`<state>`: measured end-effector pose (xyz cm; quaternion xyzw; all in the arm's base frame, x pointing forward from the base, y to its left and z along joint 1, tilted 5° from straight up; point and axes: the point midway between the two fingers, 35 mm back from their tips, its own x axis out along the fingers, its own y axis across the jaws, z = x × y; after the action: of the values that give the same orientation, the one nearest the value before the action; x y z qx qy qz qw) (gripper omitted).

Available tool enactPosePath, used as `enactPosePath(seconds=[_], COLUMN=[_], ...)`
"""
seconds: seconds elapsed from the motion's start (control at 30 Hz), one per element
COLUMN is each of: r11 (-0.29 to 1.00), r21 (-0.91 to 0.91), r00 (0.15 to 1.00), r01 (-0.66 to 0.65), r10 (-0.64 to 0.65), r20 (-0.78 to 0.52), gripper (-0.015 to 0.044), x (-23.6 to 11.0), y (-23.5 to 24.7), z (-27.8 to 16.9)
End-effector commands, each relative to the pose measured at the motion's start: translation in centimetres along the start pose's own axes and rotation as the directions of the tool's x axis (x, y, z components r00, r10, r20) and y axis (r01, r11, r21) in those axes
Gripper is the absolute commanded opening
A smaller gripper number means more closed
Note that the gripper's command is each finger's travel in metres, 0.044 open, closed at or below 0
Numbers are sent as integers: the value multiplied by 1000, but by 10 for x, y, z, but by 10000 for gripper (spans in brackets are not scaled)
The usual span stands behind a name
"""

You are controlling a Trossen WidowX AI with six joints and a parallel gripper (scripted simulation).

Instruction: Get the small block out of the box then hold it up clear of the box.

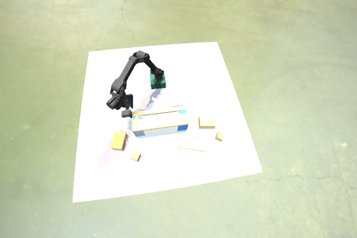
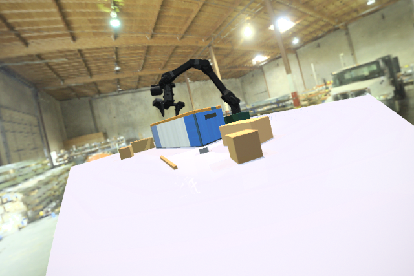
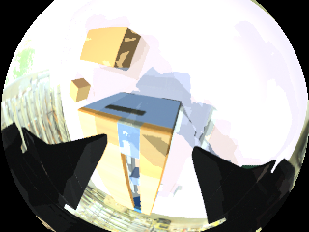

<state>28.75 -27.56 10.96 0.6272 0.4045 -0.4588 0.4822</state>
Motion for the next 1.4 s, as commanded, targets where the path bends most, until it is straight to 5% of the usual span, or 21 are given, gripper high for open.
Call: enactPosePath(seconds=[0.0, 0.13, 1.37], r11=[988, 964, 963], r21=[4, -4, -4], r00=[981, 950, 950], r01=[157, 266, 268], r10=[-155, -263, -265], r20=[-118, -166, -166], gripper=[400, 400, 400], x=[7, 7, 51], y=[1, -5, -18], z=[-73, -116, -107])
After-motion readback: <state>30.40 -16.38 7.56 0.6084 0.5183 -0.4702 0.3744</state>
